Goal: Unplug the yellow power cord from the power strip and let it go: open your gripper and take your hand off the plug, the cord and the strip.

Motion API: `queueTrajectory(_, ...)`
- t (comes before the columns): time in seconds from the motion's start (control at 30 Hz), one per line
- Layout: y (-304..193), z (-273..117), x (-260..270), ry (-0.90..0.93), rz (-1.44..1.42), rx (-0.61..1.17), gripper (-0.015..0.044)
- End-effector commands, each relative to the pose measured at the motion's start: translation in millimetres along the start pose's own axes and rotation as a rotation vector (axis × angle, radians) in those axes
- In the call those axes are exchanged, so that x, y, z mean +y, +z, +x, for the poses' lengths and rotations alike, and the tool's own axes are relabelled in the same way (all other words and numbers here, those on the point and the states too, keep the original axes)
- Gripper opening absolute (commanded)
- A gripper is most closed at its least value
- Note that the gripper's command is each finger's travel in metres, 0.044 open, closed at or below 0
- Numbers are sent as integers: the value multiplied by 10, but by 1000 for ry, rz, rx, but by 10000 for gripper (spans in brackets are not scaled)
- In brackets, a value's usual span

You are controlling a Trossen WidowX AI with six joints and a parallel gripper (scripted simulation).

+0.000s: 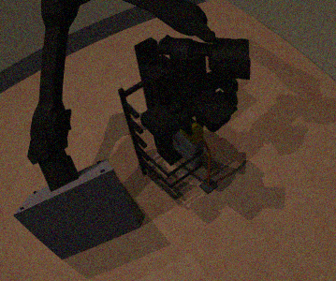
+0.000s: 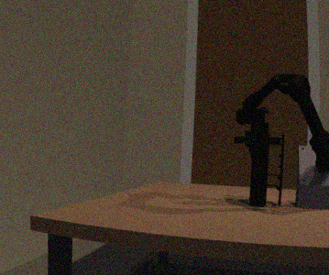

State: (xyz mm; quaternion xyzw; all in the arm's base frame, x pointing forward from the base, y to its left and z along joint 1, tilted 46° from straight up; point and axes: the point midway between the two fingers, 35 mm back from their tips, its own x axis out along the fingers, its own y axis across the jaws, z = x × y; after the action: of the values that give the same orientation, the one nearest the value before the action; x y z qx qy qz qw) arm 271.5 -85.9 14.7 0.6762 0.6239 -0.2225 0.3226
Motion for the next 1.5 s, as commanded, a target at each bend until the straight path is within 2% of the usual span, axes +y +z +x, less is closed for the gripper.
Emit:
queueTrajectory(0.0, -1, 0, 4, 2, -2, 1, 55)
queueTrajectory(0.17, -1, 0, 4, 2, -2, 1, 21)
queueTrajectory(0.2, 1, -1, 5, 2, -2, 1, 0)
queueTrajectory(1.47, 580, -72, 13, 2, 3, 1, 0)
